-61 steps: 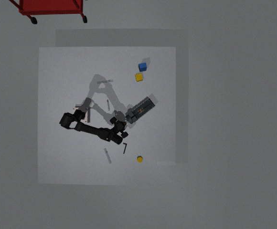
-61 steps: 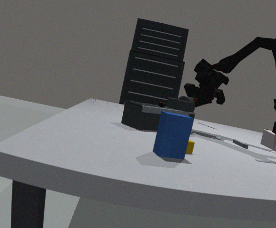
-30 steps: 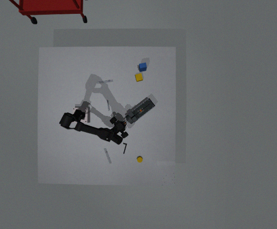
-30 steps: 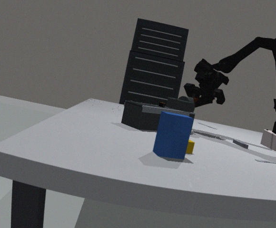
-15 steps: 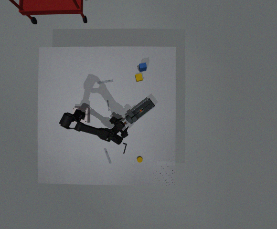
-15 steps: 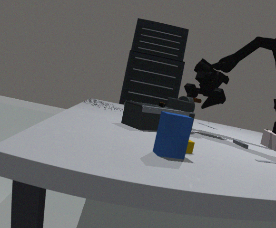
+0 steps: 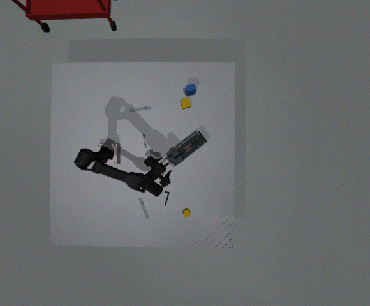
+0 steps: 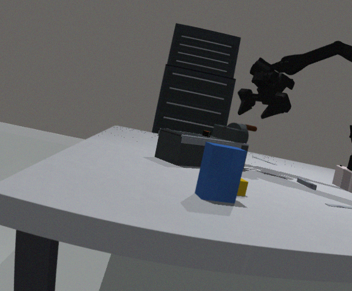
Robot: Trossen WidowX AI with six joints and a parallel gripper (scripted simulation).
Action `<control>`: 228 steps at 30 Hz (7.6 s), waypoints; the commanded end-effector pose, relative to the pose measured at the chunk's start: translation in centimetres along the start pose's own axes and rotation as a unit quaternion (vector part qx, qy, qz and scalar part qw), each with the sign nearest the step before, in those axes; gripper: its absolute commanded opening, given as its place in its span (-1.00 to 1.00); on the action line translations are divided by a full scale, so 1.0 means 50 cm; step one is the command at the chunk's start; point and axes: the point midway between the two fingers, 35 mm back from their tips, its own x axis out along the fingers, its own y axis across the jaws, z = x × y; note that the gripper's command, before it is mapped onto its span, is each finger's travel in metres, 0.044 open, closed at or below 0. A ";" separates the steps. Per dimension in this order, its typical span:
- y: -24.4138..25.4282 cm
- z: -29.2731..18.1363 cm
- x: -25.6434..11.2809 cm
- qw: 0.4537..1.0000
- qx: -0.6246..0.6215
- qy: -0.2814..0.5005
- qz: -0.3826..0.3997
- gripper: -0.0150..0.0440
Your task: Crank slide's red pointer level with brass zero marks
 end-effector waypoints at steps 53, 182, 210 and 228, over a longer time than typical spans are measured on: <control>0.037 0.158 0.200 0.961 0.158 0.014 -0.227 1.00; 0.038 0.159 0.200 0.962 0.156 0.014 -0.225 0.47; 0.038 0.158 0.200 0.962 0.156 0.014 -0.225 -0.49; 0.038 0.158 0.200 0.962 0.156 0.014 -0.225 0.67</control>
